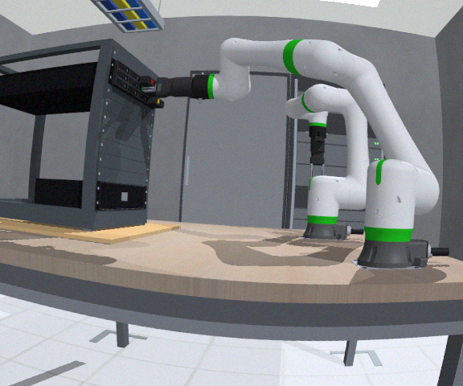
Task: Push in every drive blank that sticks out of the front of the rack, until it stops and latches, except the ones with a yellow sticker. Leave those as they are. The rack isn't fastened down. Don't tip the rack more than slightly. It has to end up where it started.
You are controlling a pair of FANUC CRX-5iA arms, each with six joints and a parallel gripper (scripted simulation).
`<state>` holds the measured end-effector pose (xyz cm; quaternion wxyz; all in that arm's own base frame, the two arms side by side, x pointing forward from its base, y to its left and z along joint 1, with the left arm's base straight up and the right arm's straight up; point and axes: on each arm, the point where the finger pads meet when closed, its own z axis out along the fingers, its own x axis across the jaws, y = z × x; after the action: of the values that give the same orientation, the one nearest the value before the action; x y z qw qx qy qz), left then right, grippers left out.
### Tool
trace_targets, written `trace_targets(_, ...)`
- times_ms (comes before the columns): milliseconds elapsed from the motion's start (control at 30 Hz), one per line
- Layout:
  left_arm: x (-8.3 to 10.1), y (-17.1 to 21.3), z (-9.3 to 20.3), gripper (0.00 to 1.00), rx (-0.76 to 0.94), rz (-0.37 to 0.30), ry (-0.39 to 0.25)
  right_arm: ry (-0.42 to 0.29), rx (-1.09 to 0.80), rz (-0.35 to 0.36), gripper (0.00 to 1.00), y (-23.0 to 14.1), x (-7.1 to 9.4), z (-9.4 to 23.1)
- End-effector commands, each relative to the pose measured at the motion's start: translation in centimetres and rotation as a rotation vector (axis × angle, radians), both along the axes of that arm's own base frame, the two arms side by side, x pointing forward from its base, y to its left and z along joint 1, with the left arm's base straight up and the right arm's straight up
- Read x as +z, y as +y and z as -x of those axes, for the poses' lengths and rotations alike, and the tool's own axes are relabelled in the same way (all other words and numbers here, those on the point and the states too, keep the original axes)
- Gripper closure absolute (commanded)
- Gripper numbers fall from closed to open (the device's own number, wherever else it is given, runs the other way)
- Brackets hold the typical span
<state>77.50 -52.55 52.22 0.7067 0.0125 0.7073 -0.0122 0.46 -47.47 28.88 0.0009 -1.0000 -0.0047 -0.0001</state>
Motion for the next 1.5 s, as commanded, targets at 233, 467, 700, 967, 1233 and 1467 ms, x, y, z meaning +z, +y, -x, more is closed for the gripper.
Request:
trace_targets(233, 0.3, 0.1, 2.7, 1.0, 0.0, 0.002, -0.003, 0.0, 0.0, 0.002, 0.0, 0.0, 0.1, 0.0)
trace_targets(467, 0.3, 0.3, 6.3, 1.0, 0.0, 0.002, -0.003, 0.0, 0.0, 0.002, 0.0, 0.0, 0.1, 0.0)
trace_targets(700, 0.2, 0.3, 9.1, 1.0, 0.0, 0.002, -0.002, 0.0, 0.0, 0.002, 0.0, 0.0, 0.1, 0.0)
trace_targets(967, 0.5, 0.4, 9.7, 1.0, 0.0, 0.002, -0.002, 0.0, 0.0, 0.002, 0.0, 0.0, 0.1, 0.0)
trace_targets(1233, 3.1, 0.4, 9.7, 1.0, 0.0, 0.002, -0.002, 0.0, 0.0, 0.002, 0.0, 0.0, 0.1, 0.0)
trace_targets(1467, 3.1, 0.3, 8.3, 1.0, 0.0, 0.002, -0.003, 0.0, 0.0, 0.002, 0.0, 0.0, 0.1, 0.0)
